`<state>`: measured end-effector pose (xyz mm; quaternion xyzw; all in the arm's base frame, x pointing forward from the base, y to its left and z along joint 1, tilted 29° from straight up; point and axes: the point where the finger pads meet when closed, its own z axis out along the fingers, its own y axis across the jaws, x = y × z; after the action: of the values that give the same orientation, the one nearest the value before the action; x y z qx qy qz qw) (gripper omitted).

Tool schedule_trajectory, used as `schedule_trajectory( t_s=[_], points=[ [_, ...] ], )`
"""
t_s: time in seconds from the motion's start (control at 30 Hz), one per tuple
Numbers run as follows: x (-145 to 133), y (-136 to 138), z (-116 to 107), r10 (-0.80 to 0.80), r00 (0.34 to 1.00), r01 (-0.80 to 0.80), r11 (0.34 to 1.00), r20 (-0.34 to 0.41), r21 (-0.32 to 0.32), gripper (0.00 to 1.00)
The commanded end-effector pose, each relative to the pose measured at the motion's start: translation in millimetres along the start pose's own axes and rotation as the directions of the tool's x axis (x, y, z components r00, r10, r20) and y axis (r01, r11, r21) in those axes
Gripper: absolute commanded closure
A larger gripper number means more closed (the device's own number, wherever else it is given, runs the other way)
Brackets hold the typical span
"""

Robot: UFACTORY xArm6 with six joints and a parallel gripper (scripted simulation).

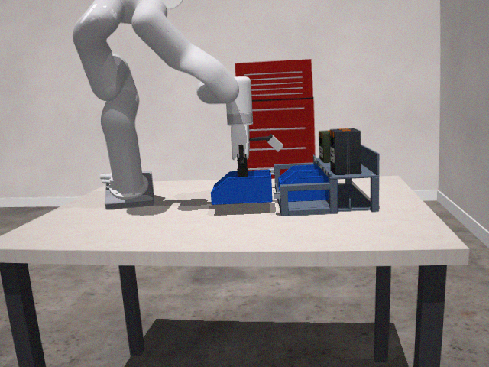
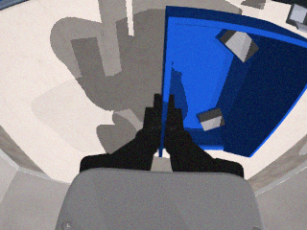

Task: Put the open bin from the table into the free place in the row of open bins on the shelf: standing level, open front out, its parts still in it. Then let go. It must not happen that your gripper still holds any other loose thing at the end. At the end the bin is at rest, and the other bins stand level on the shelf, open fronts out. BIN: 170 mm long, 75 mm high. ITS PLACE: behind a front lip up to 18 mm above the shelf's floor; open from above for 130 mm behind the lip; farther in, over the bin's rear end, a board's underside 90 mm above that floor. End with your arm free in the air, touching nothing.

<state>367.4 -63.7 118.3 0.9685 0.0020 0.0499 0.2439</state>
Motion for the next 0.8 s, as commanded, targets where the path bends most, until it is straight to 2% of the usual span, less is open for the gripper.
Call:
schedule_trajectory(
  t_s=[0.0, 0.77],
  points=[
    [9.9, -0.4, -0.6, 0.001, 1.0, -0.001, 1.0, -0.002, 0.0, 1.0],
    [22.2, -1.2, -0.7, 0.001, 1.0, -0.001, 1.0, -0.002, 0.0, 1.0]
  ],
)
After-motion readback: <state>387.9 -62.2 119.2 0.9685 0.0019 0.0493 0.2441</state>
